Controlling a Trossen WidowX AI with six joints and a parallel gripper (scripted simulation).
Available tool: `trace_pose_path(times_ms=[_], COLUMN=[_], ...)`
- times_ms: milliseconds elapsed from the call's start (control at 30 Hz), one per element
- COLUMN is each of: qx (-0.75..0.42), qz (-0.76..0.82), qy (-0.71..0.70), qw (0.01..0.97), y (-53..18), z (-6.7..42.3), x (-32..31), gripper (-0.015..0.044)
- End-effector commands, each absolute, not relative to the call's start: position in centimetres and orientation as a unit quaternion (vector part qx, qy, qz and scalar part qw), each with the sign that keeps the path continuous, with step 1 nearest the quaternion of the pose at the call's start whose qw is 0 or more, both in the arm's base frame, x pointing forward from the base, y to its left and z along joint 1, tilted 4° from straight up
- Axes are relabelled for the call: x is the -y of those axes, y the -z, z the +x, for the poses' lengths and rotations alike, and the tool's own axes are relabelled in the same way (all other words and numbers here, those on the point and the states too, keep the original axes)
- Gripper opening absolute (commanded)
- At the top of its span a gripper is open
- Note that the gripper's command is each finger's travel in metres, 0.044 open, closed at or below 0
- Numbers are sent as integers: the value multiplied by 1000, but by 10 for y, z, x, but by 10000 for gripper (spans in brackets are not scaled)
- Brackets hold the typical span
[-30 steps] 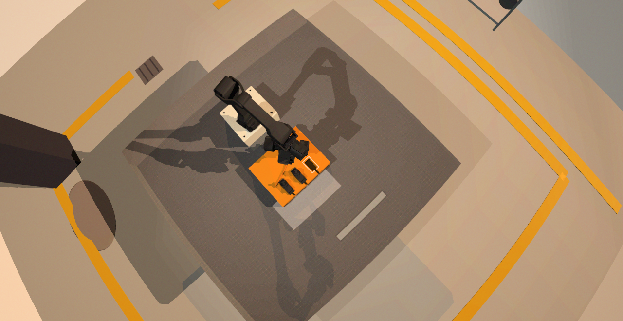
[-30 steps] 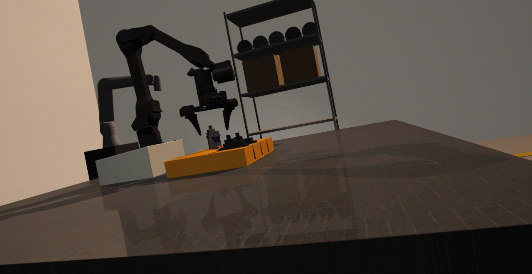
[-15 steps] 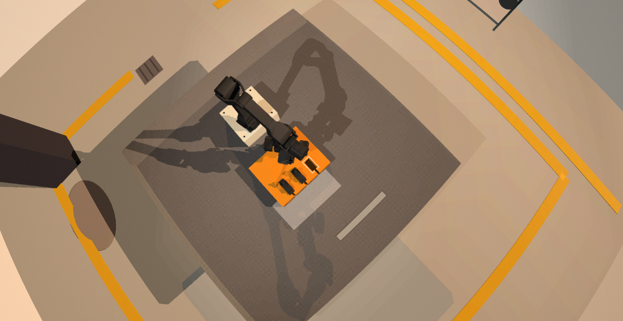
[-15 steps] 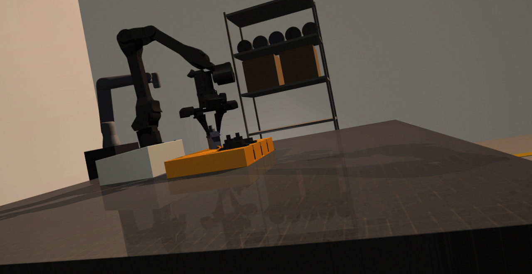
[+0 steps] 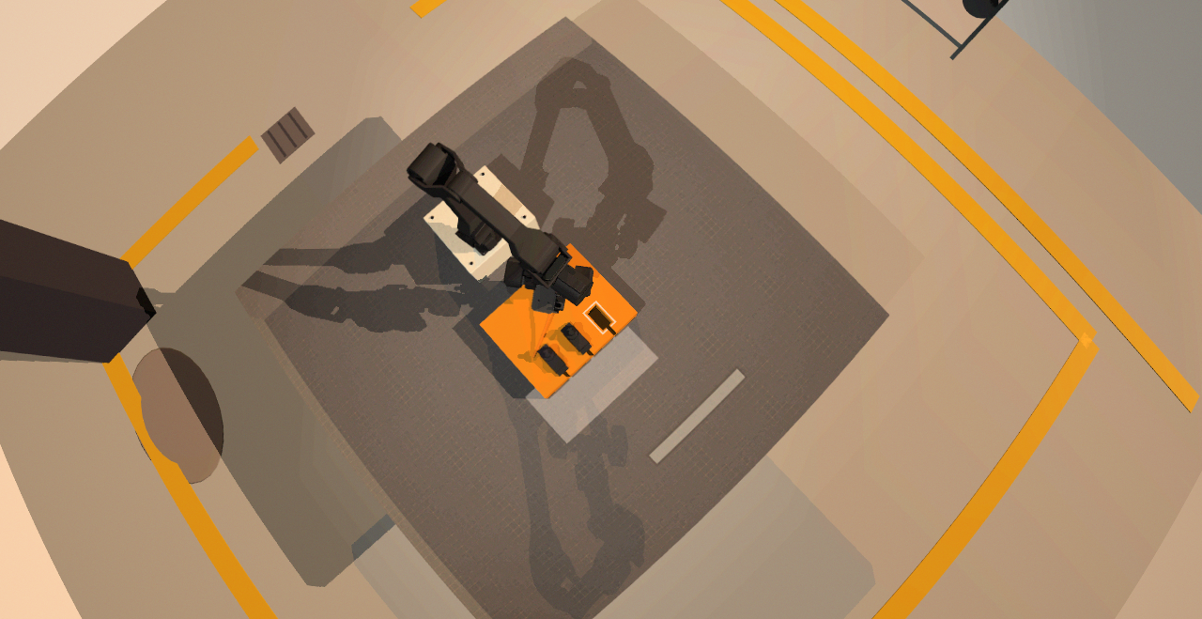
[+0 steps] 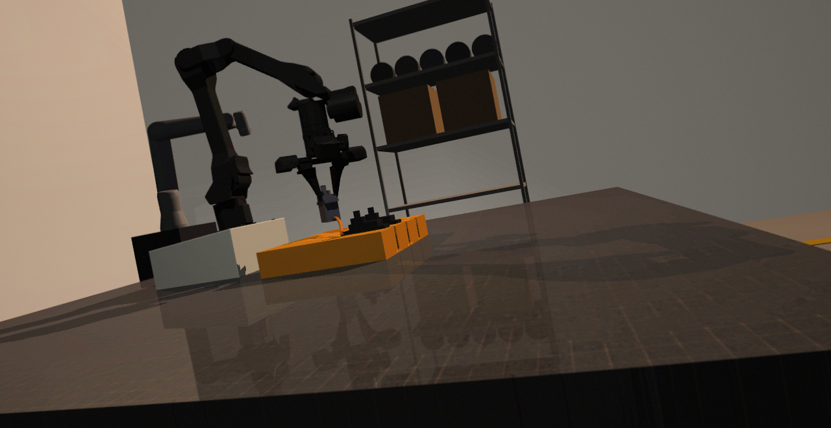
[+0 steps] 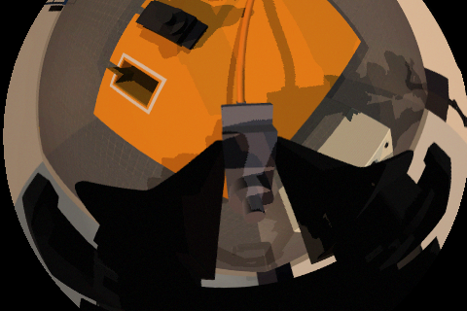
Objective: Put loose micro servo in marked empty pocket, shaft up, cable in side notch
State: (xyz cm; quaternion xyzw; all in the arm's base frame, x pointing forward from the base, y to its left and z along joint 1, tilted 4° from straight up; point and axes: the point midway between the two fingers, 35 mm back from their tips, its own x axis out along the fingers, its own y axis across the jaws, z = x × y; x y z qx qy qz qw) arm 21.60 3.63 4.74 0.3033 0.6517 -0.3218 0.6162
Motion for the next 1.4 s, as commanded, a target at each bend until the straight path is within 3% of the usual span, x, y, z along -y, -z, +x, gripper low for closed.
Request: trace_pose_path(times_ms=[0, 800, 1367], qx=[-650, -653, -714], qz=[307, 302, 124], qy=[322, 315, 127], qw=[616, 619, 677], y=[-52, -51, -51], z=[215, 240, 240], x=[-37, -71, -71], gripper=[0, 0, 0])
